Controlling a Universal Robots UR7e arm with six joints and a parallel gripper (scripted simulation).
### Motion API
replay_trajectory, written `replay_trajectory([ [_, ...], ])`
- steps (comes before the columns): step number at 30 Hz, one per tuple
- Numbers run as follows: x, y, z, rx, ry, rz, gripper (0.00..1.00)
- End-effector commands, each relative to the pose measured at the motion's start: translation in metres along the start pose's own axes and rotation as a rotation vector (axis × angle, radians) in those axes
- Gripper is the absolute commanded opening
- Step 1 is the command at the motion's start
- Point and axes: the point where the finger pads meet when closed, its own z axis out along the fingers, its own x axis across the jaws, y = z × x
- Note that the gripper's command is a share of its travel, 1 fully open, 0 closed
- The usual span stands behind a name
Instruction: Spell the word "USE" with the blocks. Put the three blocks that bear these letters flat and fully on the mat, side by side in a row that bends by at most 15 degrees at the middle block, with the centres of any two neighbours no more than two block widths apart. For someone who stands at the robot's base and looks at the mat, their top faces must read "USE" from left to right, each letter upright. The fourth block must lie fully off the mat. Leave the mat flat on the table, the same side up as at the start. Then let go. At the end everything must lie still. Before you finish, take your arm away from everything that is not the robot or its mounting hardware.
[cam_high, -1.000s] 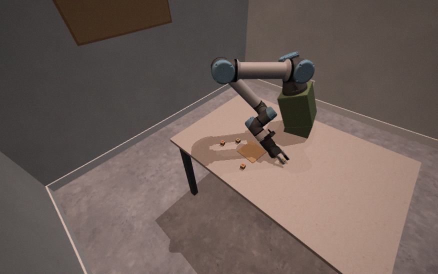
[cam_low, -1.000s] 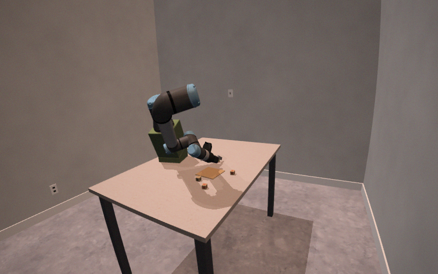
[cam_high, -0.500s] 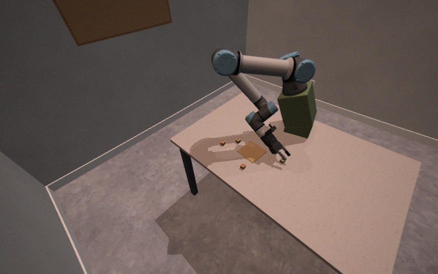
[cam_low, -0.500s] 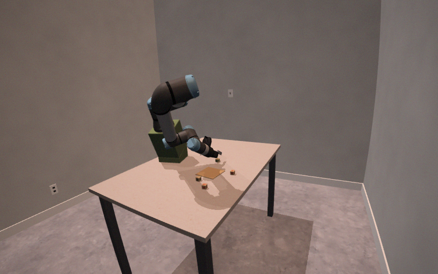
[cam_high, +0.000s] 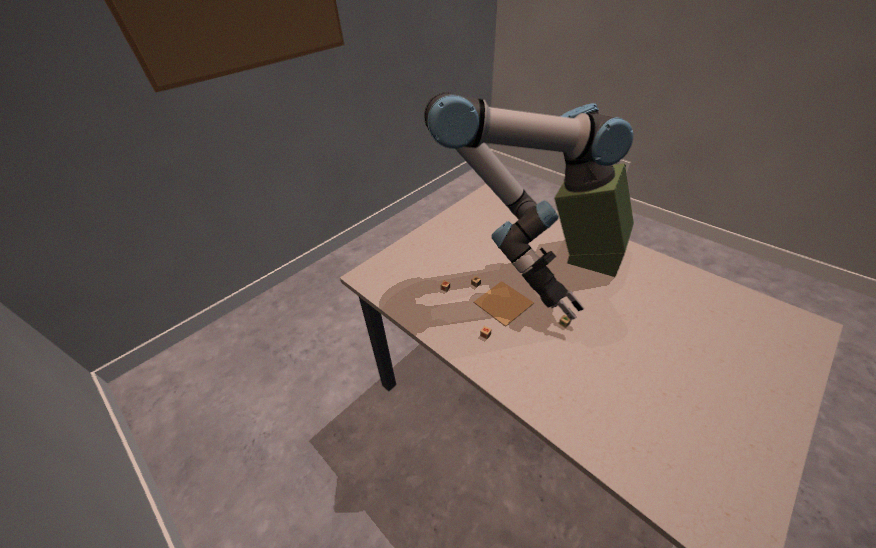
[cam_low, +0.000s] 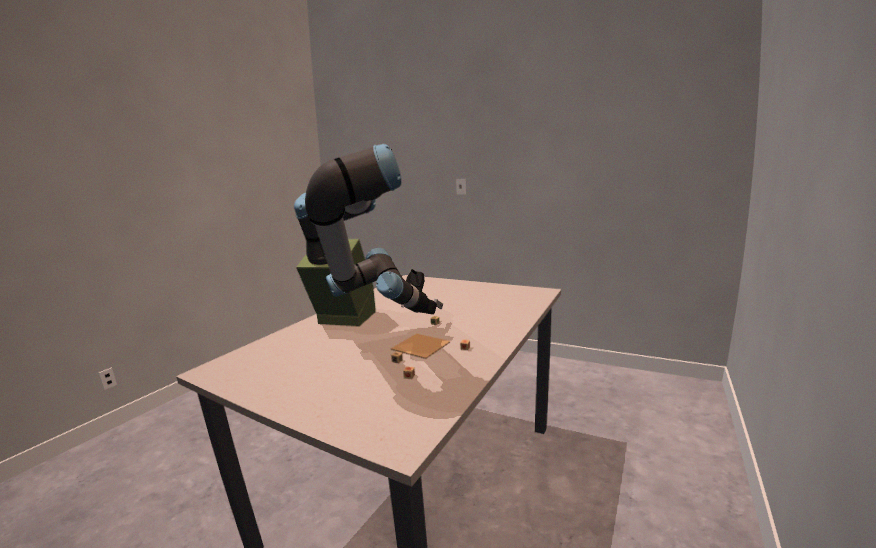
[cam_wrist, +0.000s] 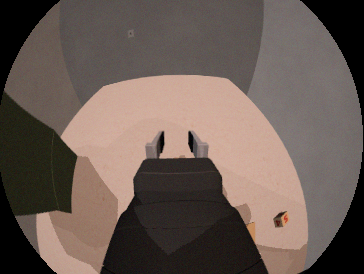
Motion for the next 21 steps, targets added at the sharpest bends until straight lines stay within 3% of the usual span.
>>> replay_trajectory([
  [1,-0.008,-0.001,0.006,-0.064,-0.056,0.006,0.79],
  [5,-0.017,-0.001,0.013,-0.156,-0.119,0.013,0.79],
  [11,-0.025,0.001,0.017,-0.283,-0.174,0.021,0.79],
  [14,-0.026,0.001,0.017,-0.306,-0.181,0.022,0.79],
  [16,-0.028,0.002,0.017,-0.384,-0.197,0.024,0.79],
  [21,-0.029,0.002,0.016,-0.497,-0.205,0.027,0.79],
])
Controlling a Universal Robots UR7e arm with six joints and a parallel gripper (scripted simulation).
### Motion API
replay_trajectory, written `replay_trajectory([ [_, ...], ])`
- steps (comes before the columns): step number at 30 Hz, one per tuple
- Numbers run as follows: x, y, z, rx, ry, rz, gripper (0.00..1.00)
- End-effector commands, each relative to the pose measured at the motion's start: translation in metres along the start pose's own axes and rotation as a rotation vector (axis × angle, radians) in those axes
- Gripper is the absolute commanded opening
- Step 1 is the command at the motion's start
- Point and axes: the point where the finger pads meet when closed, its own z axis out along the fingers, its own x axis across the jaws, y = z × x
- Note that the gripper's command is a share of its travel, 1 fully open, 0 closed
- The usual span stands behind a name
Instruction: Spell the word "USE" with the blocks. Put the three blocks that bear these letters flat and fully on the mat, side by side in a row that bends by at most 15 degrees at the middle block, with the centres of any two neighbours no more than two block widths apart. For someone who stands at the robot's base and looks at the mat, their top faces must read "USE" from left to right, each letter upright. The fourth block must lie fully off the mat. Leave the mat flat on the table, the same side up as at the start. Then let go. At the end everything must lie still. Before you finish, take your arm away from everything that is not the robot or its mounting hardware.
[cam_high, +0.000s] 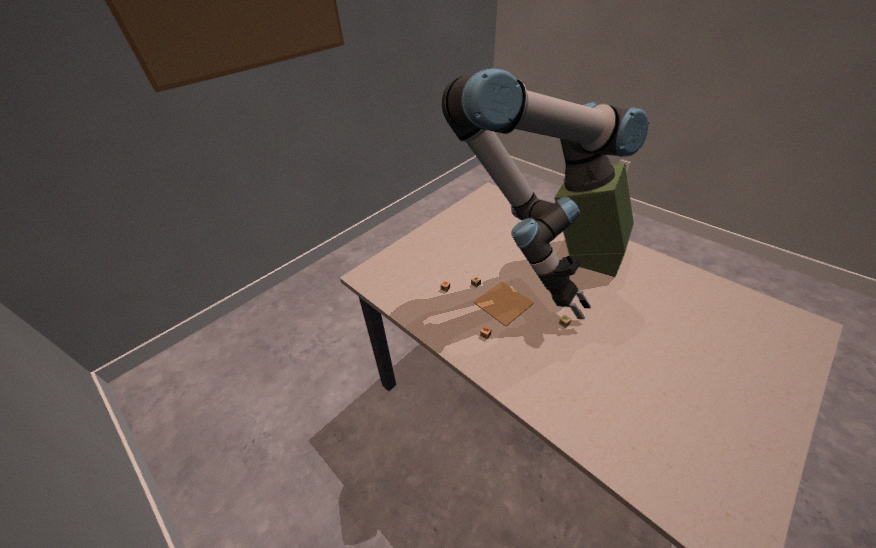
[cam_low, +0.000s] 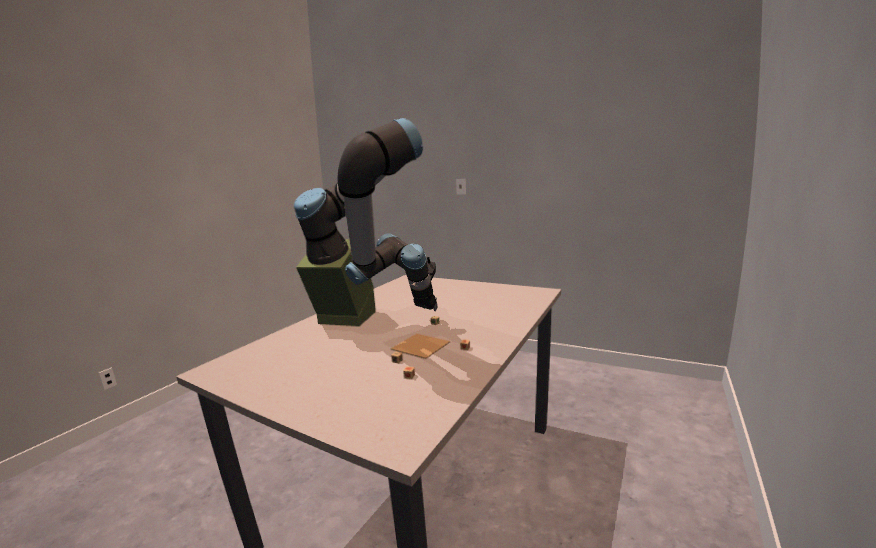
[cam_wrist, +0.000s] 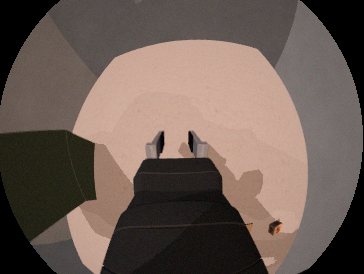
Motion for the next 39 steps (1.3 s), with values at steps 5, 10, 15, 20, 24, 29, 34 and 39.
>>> replay_trajectory([
  [5,0.001,0.001,-0.006,-0.230,0.005,0.025,0.79],
  [10,0.003,0.000,-0.011,-0.298,0.023,0.035,0.79],
  [15,0.010,-0.003,-0.023,-0.427,0.080,0.055,0.79],
  [20,0.017,-0.008,-0.037,-0.522,0.146,0.073,0.79],
  [24,0.021,-0.013,-0.045,-0.572,0.191,0.084,0.79],
  [29,0.022,-0.015,-0.049,-0.590,0.210,0.088,0.79],
  [34,0.023,-0.015,-0.050,-0.596,0.217,0.089,0.79],
  [39,0.023,-0.015,-0.050,-0.596,0.217,0.089,1.00],
])
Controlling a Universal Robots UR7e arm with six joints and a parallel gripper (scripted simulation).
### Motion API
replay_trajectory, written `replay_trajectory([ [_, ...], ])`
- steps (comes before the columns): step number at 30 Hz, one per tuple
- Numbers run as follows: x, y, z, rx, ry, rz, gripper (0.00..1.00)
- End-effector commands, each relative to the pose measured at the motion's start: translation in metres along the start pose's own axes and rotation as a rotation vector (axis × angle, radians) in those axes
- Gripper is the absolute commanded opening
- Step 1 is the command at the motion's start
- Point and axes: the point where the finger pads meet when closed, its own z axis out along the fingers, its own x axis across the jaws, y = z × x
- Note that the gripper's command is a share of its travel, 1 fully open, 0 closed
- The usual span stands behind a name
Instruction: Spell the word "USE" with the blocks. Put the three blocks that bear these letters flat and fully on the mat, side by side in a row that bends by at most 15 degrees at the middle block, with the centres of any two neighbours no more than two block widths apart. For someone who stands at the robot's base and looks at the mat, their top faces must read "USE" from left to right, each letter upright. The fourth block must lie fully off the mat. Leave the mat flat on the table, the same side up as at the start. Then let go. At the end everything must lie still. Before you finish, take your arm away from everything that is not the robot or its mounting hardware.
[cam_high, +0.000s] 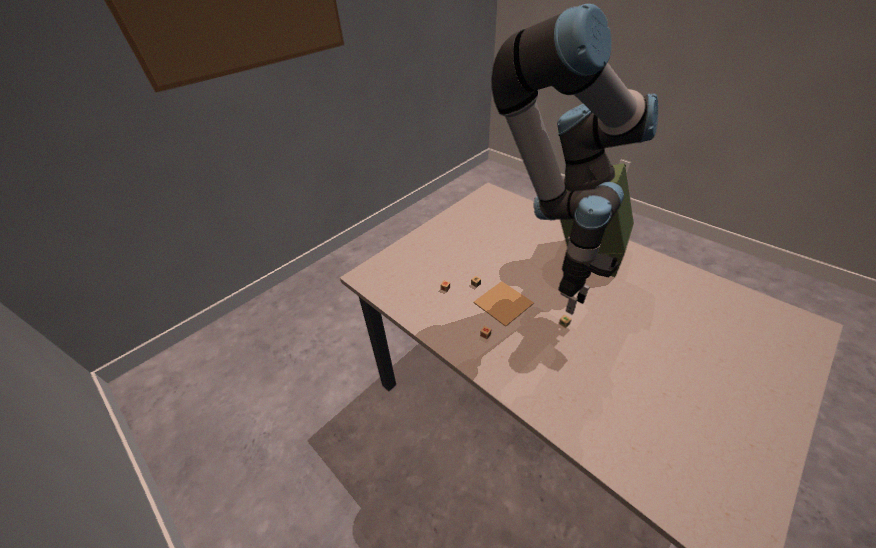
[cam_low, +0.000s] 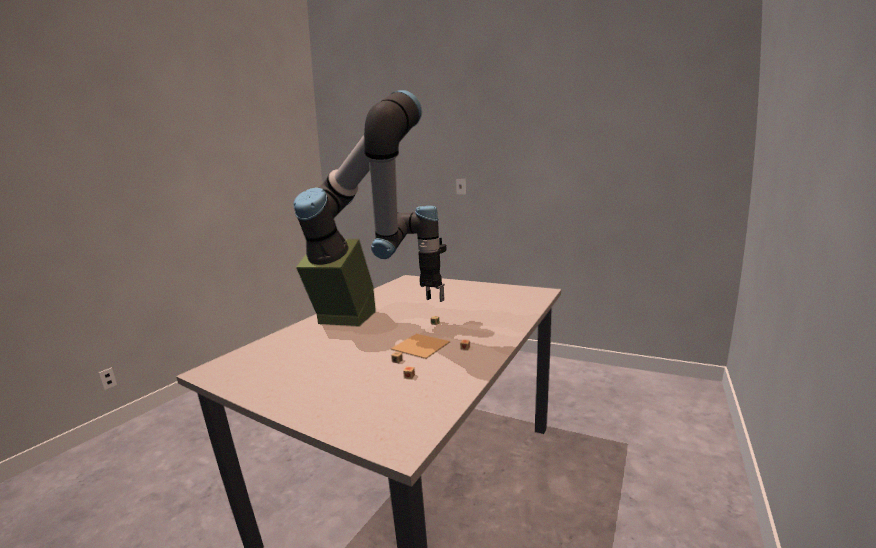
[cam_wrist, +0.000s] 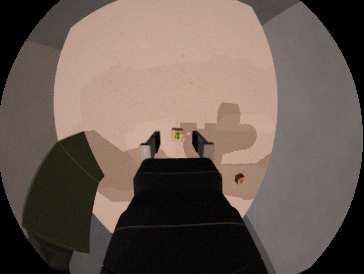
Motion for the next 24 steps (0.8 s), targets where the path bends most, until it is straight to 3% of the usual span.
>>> replay_trajectory([
  [1,0.001,0.000,-0.001,-0.003,0.004,0.002,1.00],
  [24,0.001,0.013,0.002,-0.003,0.003,-0.122,1.00],
])
